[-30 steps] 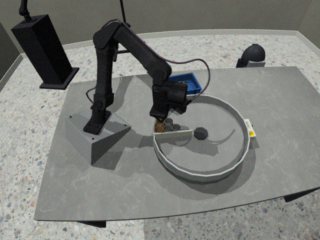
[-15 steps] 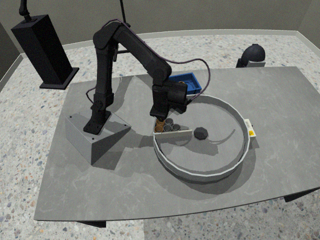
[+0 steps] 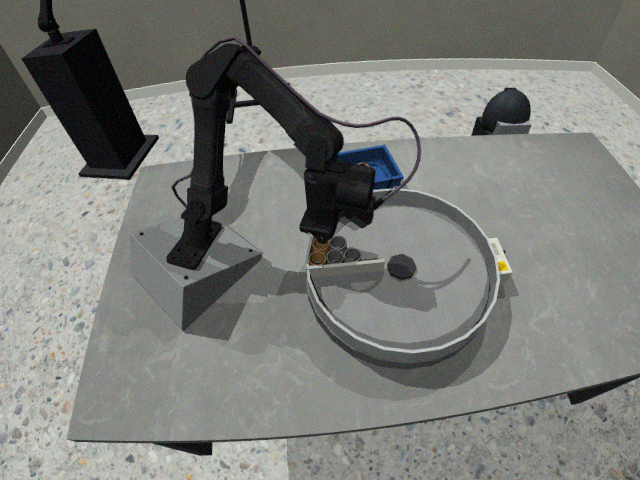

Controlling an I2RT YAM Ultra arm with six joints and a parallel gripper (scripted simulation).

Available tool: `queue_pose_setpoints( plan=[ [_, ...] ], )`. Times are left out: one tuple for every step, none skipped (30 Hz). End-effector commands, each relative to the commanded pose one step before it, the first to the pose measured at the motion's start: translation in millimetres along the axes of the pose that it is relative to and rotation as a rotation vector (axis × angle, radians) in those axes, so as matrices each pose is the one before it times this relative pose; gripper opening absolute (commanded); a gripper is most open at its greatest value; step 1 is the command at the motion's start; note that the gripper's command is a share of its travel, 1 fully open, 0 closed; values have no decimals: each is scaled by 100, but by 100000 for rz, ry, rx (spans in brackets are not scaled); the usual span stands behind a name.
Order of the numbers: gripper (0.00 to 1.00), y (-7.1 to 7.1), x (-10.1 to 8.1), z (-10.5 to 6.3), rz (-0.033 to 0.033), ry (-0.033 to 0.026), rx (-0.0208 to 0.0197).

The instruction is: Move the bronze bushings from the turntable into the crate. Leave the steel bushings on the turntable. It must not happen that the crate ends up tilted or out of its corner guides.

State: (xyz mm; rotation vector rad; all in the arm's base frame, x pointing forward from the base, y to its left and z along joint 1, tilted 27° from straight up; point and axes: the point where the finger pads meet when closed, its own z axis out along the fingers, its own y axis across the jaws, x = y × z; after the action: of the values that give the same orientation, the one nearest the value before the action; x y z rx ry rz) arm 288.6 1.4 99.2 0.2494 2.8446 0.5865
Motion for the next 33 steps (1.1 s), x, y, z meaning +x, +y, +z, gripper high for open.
queue_pose_setpoints(
  plan=[
    [0,-626,-268,-400,905,-1955,2240],
    [0,0,0,0,0,0,0],
    [0,0,0,0,0,0,0],
    [0,0,0,0,0,0,0],
    [0,0,0,0,0,0,0],
    [0,0,0,0,0,0,0],
    [0,0,0,0,0,0,0],
    [0,0,0,0,0,0,0],
    [0,0,0,0,0,0,0],
    [0,0,0,0,0,0,0],
    [0,0,0,0,0,0,0],
    [0,0,0,0,0,0,0],
    [0,0,0,0,0,0,0],
    [0,0,0,0,0,0,0],
    [0,0,0,0,0,0,0],
    [0,0,0,0,0,0,0],
    [0,0,0,0,0,0,0],
    [0,0,0,0,0,0,0],
    [0,3,-9,-25,-6,-27,5],
    [0,27,-57,-163,-70,-165,27],
    [0,136,-125,-385,-411,-321,18],
    [0,145,-377,-488,-1176,-1565,95],
    [0,16,-13,-212,-131,-201,23],
    [0,-9,3,-217,-3,6,14],
    [0,-11,3,-276,-3,8,18],
    [0,-14,4,-332,-4,10,22],
    [0,-15,5,-385,-4,12,25],
    [0,-17,6,-430,-5,14,28],
    [0,-19,6,-468,-5,16,31],
    [0,-20,7,-493,-5,17,33],
    [0,0,0,0,0,0,0],
    [0,0,0,0,0,0,0],
    [0,-20,7,-499,-5,18,33]
  ],
)
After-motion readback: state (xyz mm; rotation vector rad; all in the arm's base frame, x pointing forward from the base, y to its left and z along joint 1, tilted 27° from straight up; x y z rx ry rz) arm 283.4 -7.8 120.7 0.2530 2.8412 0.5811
